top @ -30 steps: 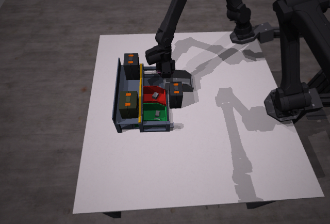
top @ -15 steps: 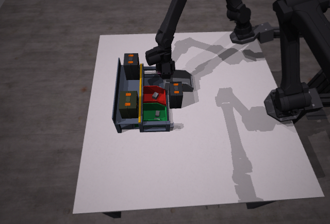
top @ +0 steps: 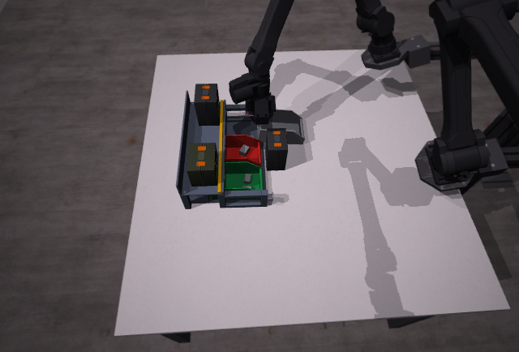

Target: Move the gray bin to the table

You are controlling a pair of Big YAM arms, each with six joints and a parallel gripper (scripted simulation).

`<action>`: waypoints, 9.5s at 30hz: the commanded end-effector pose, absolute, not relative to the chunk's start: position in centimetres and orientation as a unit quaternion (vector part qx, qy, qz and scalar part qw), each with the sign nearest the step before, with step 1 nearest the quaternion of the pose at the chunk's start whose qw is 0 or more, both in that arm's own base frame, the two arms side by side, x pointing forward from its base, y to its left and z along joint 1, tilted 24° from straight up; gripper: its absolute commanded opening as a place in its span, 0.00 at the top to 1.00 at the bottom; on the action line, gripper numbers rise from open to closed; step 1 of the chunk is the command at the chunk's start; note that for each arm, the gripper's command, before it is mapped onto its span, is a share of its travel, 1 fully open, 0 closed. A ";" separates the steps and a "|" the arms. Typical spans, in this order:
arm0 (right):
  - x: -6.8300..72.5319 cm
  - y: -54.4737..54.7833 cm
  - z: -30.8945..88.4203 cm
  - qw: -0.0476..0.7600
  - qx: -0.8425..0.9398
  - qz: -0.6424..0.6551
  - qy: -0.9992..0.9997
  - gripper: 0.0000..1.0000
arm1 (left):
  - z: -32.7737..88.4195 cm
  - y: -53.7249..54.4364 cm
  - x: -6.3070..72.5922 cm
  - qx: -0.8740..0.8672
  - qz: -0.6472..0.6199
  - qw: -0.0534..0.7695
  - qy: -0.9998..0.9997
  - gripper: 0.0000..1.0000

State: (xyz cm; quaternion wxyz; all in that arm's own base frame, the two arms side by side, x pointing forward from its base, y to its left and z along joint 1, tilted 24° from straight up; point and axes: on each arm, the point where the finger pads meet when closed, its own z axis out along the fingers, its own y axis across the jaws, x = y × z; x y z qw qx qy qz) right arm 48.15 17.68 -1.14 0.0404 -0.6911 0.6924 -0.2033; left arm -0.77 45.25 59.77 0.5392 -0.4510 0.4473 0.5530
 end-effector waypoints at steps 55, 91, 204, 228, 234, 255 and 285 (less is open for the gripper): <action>48.3 17.3 -2.2 0.037 -0.691 -0.203 0.693 0.87 | 61.0 44.6 -1.3 -0.446 0.563 0.546 0.432 0.00; 48.7 17.6 -1.7 0.043 -0.690 -0.204 0.693 0.89 | 61.0 44.6 -1.3 -0.446 0.563 0.546 0.432 0.00; 49.3 18.3 1.1 0.060 -0.686 -0.210 0.694 0.96 | 61.0 44.6 -1.3 -0.446 0.563 0.546 0.432 0.00; 49.3 18.5 1.2 0.061 -0.687 -0.208 0.694 0.98 | 61.0 44.6 -1.3 -0.446 0.563 0.546 0.432 0.00; 49.3 18.5 1.2 0.062 -0.687 -0.208 0.694 0.98 | 61.0 44.6 -1.3 -0.446 0.563 0.546 0.432 0.00; 49.3 18.6 1.3 0.063 -0.687 -0.207 0.694 1.00 | 61.0 44.6 -1.3 -0.446 0.563 0.546 0.432 0.00; 49.2 18.7 1.4 0.063 -0.687 -0.206 0.694 1.00 | 61.0 44.6 -1.3 -0.446 0.563 0.546 0.432 0.00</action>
